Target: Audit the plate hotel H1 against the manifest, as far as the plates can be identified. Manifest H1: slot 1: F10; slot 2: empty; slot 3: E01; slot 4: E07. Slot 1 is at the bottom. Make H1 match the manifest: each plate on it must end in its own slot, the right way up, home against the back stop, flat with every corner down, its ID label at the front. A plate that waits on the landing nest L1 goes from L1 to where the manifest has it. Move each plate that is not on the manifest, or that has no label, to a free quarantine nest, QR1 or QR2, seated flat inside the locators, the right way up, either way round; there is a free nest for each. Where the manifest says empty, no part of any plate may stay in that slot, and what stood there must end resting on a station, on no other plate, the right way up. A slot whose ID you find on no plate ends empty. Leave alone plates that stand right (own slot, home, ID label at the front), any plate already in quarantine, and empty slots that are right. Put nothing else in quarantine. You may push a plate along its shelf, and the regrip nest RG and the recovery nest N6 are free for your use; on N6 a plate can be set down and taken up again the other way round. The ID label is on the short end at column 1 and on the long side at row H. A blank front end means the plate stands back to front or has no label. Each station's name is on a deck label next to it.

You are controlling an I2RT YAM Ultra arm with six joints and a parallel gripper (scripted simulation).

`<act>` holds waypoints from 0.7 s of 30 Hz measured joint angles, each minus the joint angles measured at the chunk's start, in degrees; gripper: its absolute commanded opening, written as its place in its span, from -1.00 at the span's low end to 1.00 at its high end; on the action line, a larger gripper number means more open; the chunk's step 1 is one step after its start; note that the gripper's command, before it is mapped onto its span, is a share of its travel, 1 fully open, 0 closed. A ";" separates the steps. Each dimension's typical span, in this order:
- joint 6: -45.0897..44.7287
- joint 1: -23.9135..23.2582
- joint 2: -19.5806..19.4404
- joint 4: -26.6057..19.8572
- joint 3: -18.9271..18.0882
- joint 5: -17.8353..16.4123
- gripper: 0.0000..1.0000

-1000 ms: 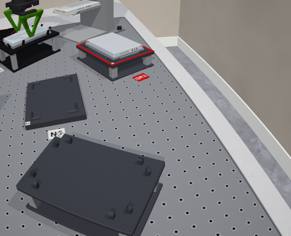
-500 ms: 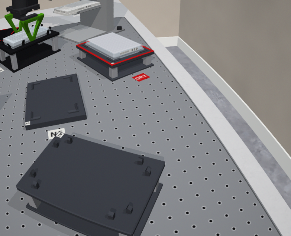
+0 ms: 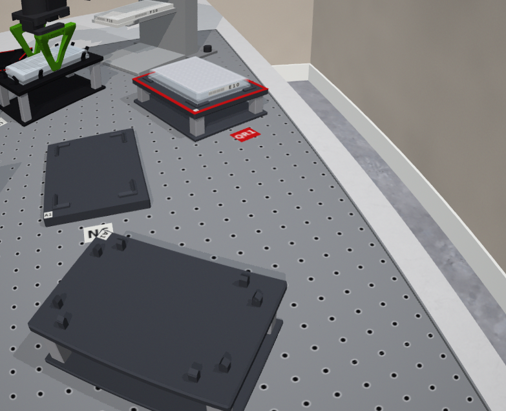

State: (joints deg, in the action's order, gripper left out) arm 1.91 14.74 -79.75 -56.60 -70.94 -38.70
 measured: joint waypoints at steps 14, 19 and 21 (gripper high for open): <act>-0.50 -0.17 0.00 -0.63 -0.15 -0.15 0.72; -1.22 -0.81 0.00 -1.81 -0.76 -0.46 0.72; -1.44 -1.05 0.00 -2.27 -1.01 -0.55 0.72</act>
State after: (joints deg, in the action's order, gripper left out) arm 0.47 13.69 -79.75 -58.87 -71.94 -39.24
